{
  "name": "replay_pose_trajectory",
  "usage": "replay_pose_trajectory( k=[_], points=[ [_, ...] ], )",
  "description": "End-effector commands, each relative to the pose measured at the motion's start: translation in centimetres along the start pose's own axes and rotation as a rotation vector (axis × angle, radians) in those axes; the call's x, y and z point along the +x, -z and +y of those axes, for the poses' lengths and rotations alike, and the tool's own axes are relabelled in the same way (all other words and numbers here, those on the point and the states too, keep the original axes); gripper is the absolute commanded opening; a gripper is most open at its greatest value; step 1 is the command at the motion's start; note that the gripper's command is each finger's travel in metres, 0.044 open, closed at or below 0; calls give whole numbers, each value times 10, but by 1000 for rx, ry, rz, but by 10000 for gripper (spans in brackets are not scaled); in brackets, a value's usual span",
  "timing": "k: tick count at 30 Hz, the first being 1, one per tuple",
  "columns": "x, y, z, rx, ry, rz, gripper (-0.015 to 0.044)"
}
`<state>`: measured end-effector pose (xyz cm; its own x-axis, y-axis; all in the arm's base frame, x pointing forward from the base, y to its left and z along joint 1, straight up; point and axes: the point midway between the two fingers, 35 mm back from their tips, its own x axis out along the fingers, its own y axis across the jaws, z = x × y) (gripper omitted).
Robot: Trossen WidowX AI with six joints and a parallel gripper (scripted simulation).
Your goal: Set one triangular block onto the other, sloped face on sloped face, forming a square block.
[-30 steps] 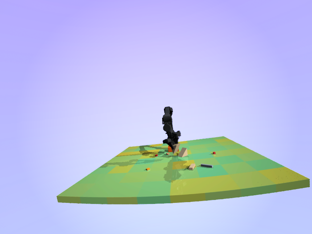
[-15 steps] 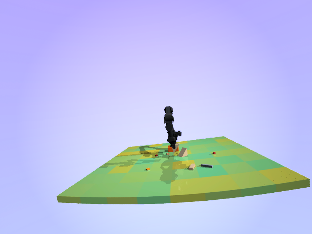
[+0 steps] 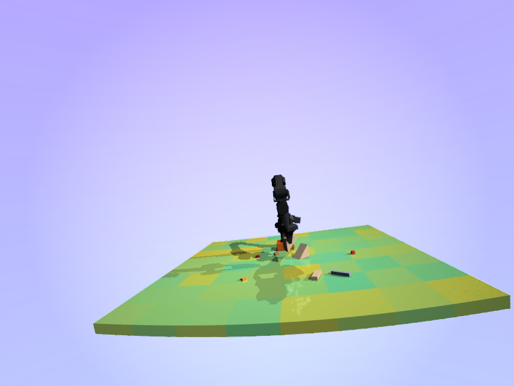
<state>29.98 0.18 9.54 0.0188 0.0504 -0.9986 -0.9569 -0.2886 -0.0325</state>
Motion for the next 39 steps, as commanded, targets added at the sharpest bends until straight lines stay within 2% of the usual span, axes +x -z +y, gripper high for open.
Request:
replay_pose_trajectory(
  k=[1, 5, 13, 27, 32, 39],
  points=[
    [-4, 0, -3, -150, -8, 27, 0],
    [-5, -1, -4, -264, -22, 43, 0],
    [-8, -1, -3, -269, -22, 44, 0],
    [-61, -18, 29, -269, -25, 42, 0],
    [-59, -19, 29, -269, -25, 42, 0],
    [-30, -29, 30, -267, -25, 42, 0]
  ],
)
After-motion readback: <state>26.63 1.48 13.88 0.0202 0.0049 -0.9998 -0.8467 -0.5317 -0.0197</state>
